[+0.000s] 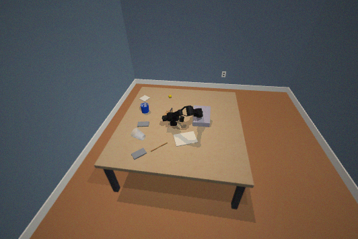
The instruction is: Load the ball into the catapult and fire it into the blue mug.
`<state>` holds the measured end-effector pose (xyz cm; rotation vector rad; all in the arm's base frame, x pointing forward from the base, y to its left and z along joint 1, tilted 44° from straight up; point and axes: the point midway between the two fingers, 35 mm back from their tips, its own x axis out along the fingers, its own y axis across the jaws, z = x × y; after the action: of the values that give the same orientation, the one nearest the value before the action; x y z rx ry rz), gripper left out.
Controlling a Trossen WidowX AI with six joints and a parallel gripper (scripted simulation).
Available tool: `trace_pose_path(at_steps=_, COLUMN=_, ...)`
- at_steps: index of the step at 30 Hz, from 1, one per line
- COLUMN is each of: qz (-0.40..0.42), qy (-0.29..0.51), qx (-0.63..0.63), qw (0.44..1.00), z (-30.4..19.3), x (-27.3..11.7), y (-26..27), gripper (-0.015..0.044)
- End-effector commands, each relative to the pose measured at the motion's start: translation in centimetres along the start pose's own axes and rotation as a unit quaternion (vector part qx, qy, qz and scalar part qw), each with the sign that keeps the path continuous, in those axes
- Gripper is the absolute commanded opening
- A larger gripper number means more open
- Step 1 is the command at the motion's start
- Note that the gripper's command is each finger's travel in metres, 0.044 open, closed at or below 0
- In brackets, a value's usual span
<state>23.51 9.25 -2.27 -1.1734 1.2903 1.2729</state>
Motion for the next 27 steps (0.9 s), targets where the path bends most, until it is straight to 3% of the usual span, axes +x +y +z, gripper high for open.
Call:
trace_pose_path(at_steps=1, qz=0.006, qy=-0.001, qx=0.0, qw=1.0, z=0.9, x=1.1, y=0.2, gripper=0.0)
trace_pose_path(at_steps=8, qz=0.006, qy=-0.001, qx=0.0, qw=1.0, z=1.5, x=1.5, y=0.2, gripper=0.0)
trace_pose_path(at_steps=16, qz=-0.001, qy=0.0, qx=-0.001, qw=1.0, z=-2.6, x=-10.2, y=-0.3, gripper=0.0)
trace_pose_path(at_steps=21, qz=-0.002, qy=0.0, qx=-0.001, qw=1.0, z=-3.1, x=-11.6, y=0.1, gripper=0.0)
trace_pose_path(at_steps=22, qz=-0.007, qy=-0.004, qx=0.005, qw=1.0, z=-2.5, x=-10.1, y=-0.7, gripper=0.0026)
trace_pose_path(at_steps=27, qz=-0.014, qy=-0.014, qx=0.042, qw=0.999, z=-2.7, x=-10.3, y=-2.1, gripper=0.0157)
